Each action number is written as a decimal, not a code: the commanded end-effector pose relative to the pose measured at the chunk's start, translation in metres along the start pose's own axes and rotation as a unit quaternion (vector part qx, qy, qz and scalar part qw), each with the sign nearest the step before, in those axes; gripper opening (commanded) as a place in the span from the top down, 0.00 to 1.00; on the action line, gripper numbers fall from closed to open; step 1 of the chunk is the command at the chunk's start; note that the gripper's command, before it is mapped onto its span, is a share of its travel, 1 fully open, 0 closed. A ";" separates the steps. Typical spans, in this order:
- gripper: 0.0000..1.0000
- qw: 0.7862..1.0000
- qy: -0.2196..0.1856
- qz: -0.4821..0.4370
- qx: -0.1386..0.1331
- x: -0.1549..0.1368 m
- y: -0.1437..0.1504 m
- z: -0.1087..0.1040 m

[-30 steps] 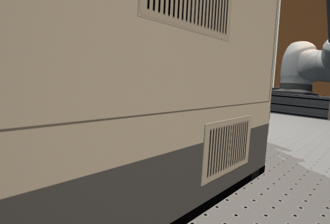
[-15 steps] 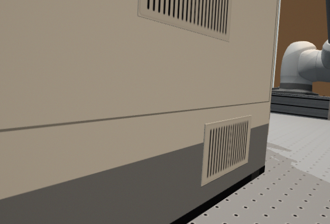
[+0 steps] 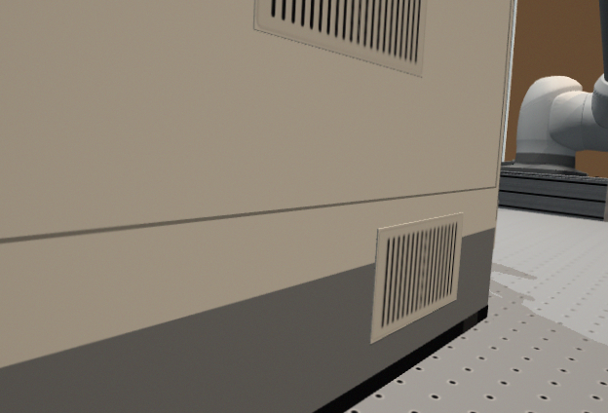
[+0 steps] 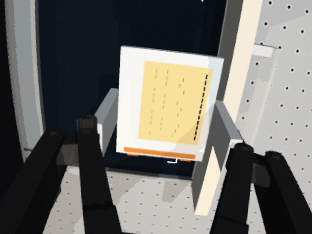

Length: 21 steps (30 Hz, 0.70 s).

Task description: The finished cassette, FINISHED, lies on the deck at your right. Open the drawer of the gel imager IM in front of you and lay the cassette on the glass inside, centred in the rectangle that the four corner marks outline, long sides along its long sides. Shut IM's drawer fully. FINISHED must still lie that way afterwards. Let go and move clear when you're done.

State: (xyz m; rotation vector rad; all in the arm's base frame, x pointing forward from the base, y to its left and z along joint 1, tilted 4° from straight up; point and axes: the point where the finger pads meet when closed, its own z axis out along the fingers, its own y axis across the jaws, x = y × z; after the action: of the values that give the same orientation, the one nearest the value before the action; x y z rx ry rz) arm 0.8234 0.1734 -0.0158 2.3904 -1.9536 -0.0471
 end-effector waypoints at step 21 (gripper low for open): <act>0.90 1.000 0.000 0.000 0.000 0.000 -0.012 0.015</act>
State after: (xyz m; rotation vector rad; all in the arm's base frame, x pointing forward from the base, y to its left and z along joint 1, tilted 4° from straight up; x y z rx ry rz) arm 0.8341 0.1754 -0.0318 2.3903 -1.9536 -0.0471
